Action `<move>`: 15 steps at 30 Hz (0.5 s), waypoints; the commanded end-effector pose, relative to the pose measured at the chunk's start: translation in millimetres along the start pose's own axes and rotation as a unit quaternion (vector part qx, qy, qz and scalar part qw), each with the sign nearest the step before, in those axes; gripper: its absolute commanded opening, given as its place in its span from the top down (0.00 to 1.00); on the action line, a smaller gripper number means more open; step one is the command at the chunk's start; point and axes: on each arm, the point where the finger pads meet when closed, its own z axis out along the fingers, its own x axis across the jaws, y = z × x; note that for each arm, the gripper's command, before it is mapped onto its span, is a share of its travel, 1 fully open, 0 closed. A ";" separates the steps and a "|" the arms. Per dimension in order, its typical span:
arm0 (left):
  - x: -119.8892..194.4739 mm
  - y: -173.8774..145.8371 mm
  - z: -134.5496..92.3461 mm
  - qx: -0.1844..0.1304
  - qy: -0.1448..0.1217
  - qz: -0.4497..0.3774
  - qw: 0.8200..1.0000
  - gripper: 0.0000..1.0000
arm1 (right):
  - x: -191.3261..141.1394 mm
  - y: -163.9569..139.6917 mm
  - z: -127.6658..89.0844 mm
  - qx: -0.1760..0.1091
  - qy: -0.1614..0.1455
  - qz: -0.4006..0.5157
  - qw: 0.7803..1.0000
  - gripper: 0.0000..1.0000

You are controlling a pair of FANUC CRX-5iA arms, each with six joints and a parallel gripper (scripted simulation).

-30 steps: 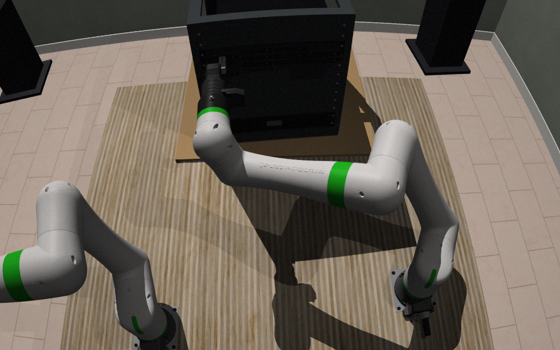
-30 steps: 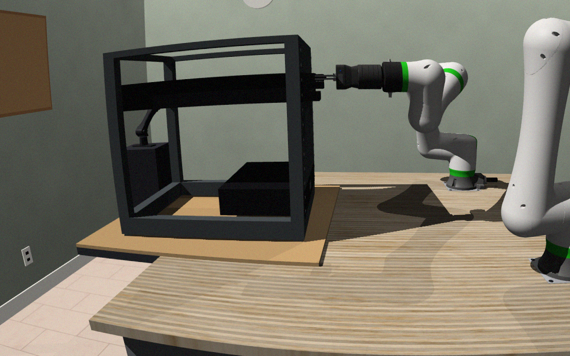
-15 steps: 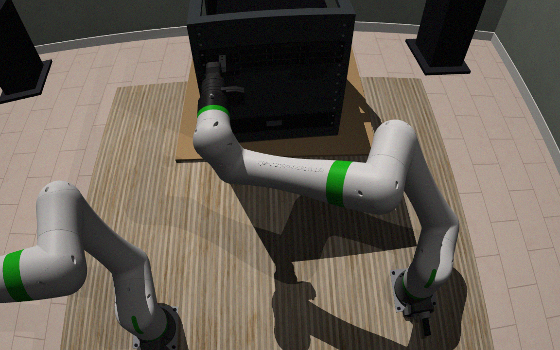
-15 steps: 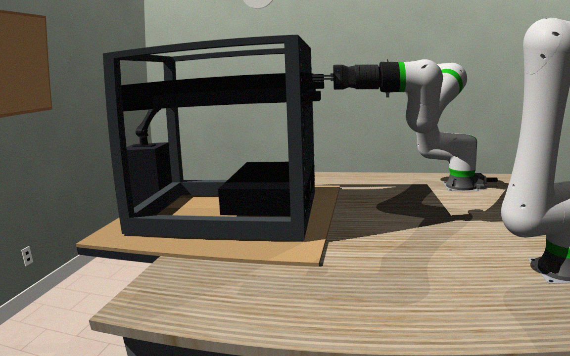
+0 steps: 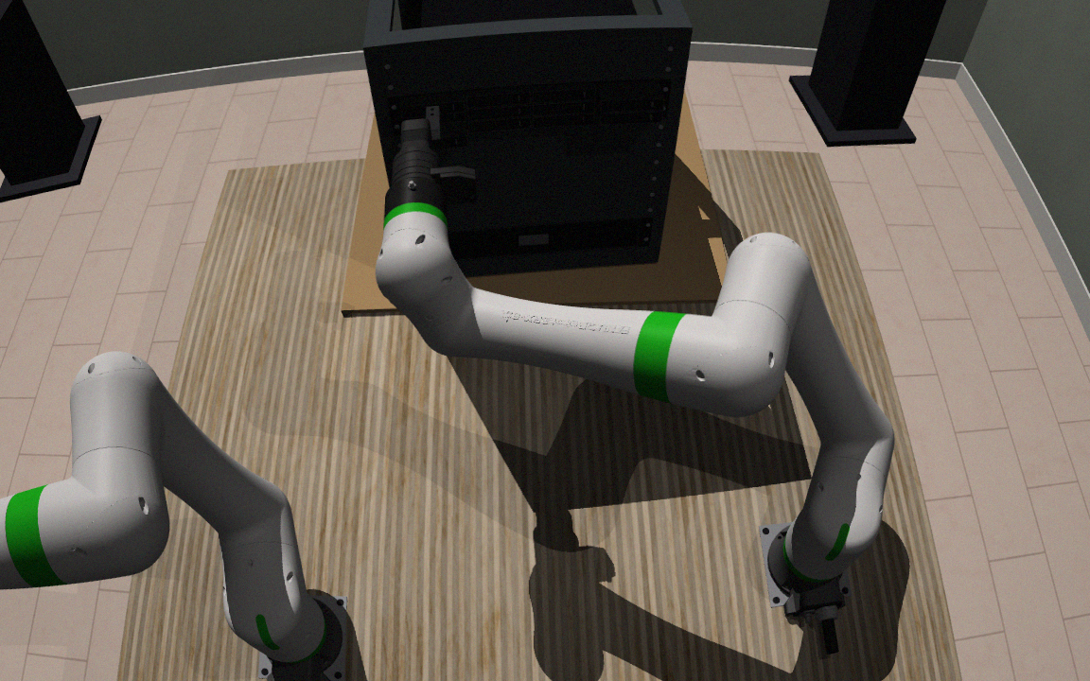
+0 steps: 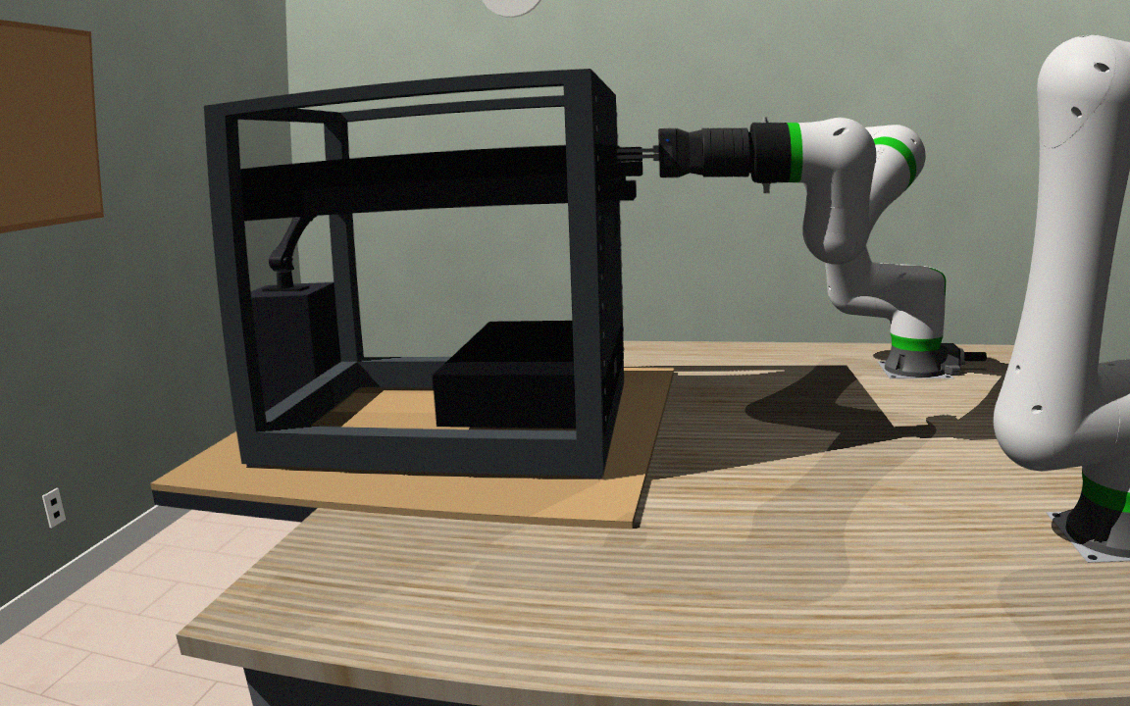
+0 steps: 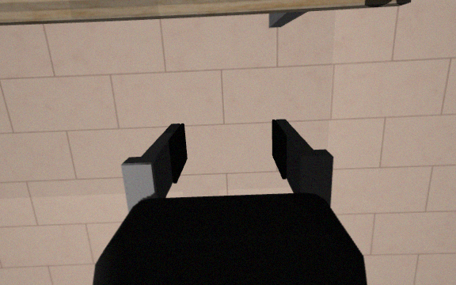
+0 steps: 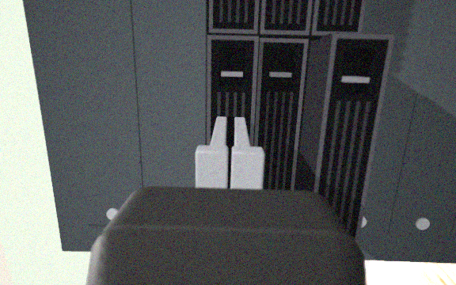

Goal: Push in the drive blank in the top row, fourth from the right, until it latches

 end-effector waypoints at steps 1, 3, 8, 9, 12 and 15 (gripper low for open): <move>-0.2 0.3 -1.0 -0.001 0.000 0.000 1.000 0.00 | -2.4 -0.5 -0.3 0.000 -0.001 0.001 1.000 1.00; -0.2 0.3 -1.0 -0.001 0.000 0.000 1.000 0.00 | -2.4 -0.5 0.3 0.000 -0.001 0.001 1.000 1.00; -0.2 0.3 -1.0 -0.001 0.000 0.000 1.000 0.00 | -2.4 -0.5 2.0 0.000 -0.001 0.001 1.000 1.00; -0.2 0.3 -1.0 -0.001 0.000 0.000 1.000 0.00 | -2.4 -0.5 2.4 0.000 -0.001 0.001 1.000 1.00; -0.2 0.3 -1.0 -0.001 0.000 0.000 1.000 0.00 | -2.4 -0.5 2.7 0.000 -0.001 0.001 1.000 1.00; -0.2 0.3 -1.0 -0.001 0.000 0.000 1.000 0.00 | -2.4 -0.5 2.7 0.000 -0.001 0.001 1.000 1.00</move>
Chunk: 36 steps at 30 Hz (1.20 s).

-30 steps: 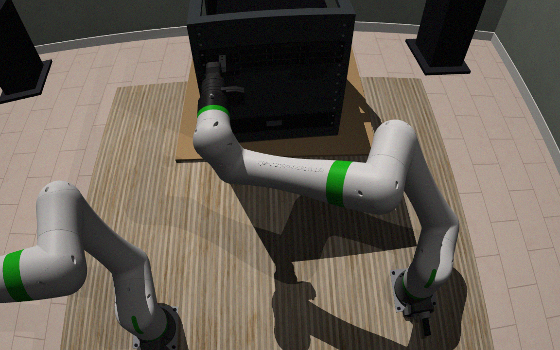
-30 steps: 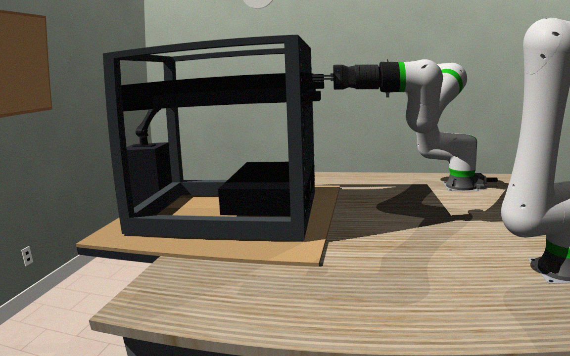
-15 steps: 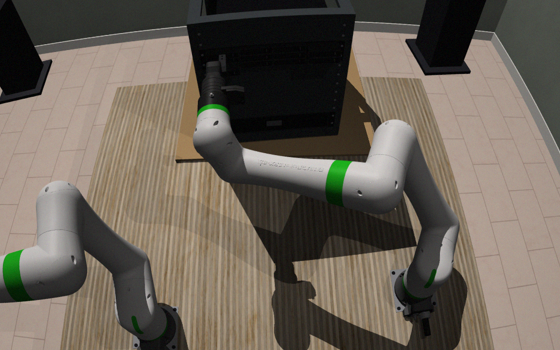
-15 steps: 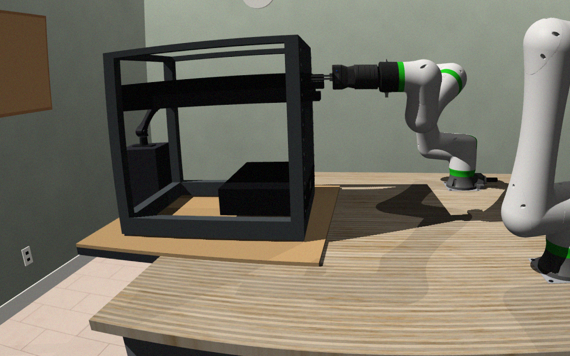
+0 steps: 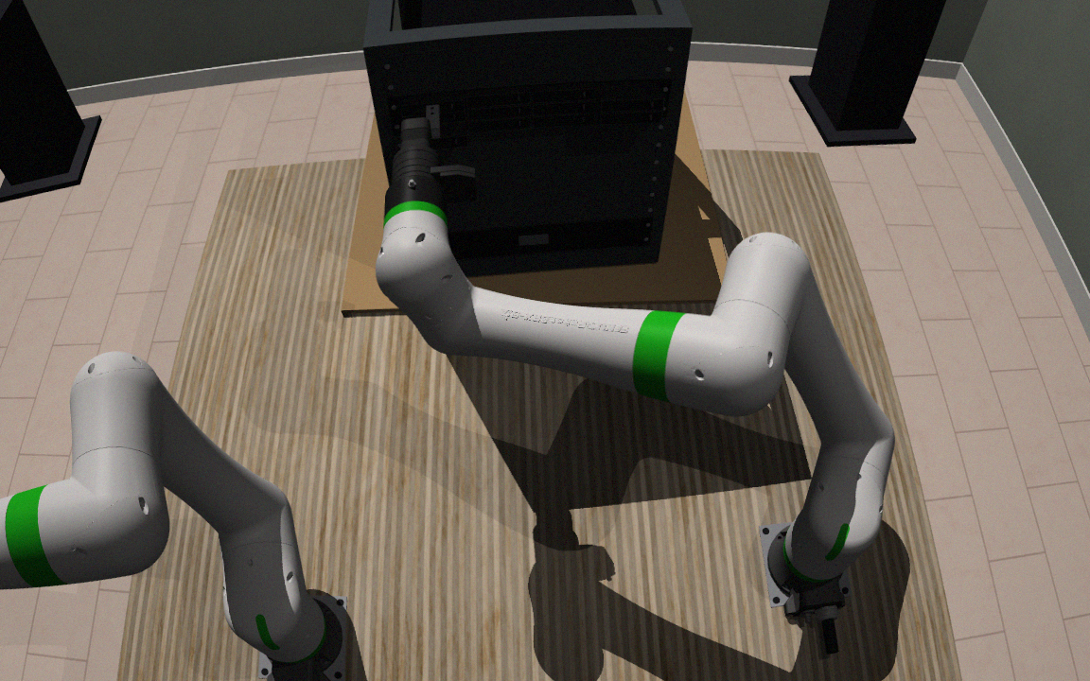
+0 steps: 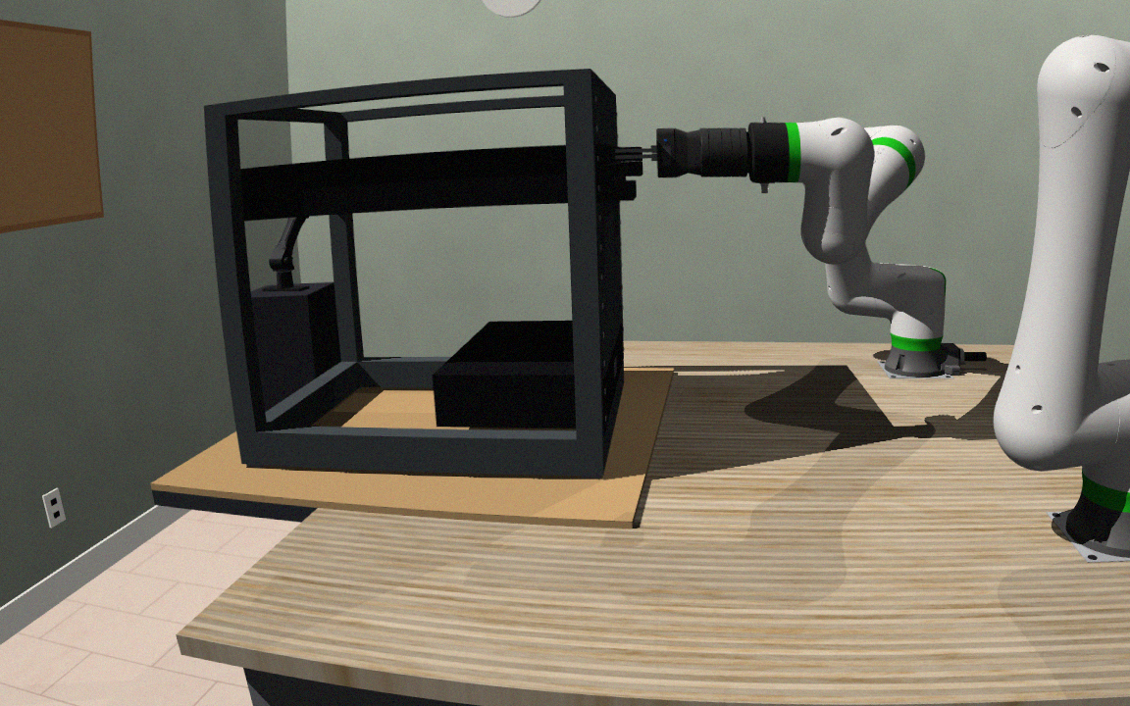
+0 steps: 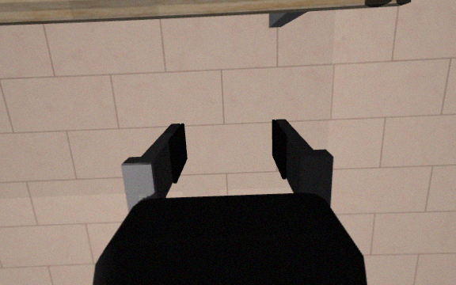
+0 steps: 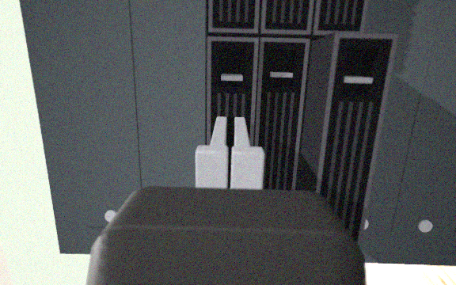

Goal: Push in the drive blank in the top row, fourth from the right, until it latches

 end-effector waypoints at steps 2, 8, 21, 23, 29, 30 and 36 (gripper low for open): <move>-0.2 0.3 -1.0 -0.001 0.000 0.000 1.000 0.00 | -2.4 -0.5 -0.3 0.000 -0.001 0.001 1.000 1.00; -0.2 0.3 -1.0 -0.001 0.000 0.000 1.000 0.00 | -2.4 -0.5 2.1 0.000 -0.001 0.001 1.000 1.00; -0.2 0.3 -1.0 -0.001 0.000 0.000 1.000 0.00 | -2.4 -0.5 2.9 0.000 -0.001 0.001 1.000 1.00; -0.2 0.3 -1.0 -0.001 0.000 0.000 1.000 0.00 | -2.4 -0.5 3.9 0.000 -0.001 0.001 1.000 1.00; -0.2 0.3 -1.0 -0.001 0.000 0.000 1.000 0.00 | -2.4 -0.5 5.7 0.000 -0.001 0.001 1.000 1.00; -0.2 0.3 -1.0 -0.001 0.000 0.000 1.000 0.00 | -2.4 -0.5 5.7 0.000 -0.001 0.001 1.000 1.00; -0.2 0.3 -1.0 -0.001 0.000 0.000 1.000 0.00 | -2.4 -0.5 5.7 0.000 -0.001 0.001 1.000 1.00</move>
